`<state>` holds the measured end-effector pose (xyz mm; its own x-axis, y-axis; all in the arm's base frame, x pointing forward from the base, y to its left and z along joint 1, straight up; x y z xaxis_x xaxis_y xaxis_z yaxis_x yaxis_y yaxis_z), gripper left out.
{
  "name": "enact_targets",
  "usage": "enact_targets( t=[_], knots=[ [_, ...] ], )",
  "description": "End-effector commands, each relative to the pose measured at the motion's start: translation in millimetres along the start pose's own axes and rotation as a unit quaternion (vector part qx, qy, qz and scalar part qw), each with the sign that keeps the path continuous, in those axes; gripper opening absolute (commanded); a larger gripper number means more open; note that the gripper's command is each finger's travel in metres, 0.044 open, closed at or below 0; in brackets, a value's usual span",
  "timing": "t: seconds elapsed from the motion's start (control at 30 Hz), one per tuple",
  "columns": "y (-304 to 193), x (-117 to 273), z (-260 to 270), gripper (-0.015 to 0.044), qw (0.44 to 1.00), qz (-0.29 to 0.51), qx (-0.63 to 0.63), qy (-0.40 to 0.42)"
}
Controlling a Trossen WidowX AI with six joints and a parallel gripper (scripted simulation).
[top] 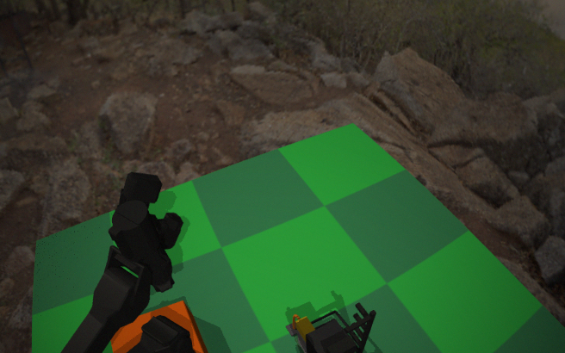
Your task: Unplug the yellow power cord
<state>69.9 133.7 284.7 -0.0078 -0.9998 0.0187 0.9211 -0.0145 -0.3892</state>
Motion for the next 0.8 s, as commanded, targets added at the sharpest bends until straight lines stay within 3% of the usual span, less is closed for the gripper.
enact_targets(
  t=[0.0,0.4,0.77],
  knots=[
    [61.7,4.5,20.4,0.0160,0.959,-0.166,0.222,-0.060],
    [111.9,21.5,21.2,0.0160,0.873,-0.243,0.376,-0.193],
    [153.6,46.7,14.1,0.0160,0.765,-0.238,0.485,-0.350]
  ],
)
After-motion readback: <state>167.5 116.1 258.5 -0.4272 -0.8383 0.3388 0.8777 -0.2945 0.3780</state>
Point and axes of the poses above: the point midway between the two fingers, 35 mm back from their tips, its own x axis back along the fingers, its own z axis across the jaws, y = z × x, the point moved 5 cm from there along x, back along the fingers, and after that the axes turned 14 degrees about x, right-handed, at the moved point
